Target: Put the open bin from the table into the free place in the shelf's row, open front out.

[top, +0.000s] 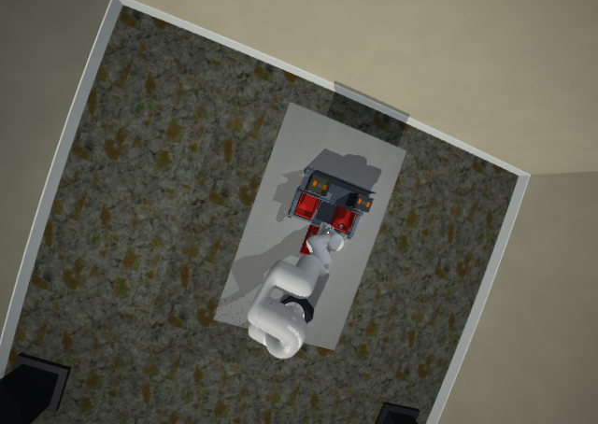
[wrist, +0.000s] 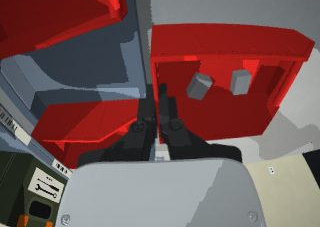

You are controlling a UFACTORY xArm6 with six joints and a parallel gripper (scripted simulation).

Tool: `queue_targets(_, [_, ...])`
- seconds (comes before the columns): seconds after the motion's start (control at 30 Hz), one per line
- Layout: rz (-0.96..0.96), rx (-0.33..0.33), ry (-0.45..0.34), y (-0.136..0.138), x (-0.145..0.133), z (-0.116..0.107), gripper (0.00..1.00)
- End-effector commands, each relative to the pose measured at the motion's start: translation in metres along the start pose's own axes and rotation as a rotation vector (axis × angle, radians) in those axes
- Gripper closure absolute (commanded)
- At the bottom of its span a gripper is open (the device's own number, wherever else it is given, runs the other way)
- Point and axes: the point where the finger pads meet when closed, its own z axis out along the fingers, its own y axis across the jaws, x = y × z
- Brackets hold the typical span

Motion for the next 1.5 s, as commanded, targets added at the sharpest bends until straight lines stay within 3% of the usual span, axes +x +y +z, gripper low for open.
queue_targets(0.0, [-0.001,0.004,0.001,-0.008,0.0,-0.001,1.0])
queue_targets(1.47, [-0.001,0.004,0.001,-0.028,0.0,-0.001,1.0])
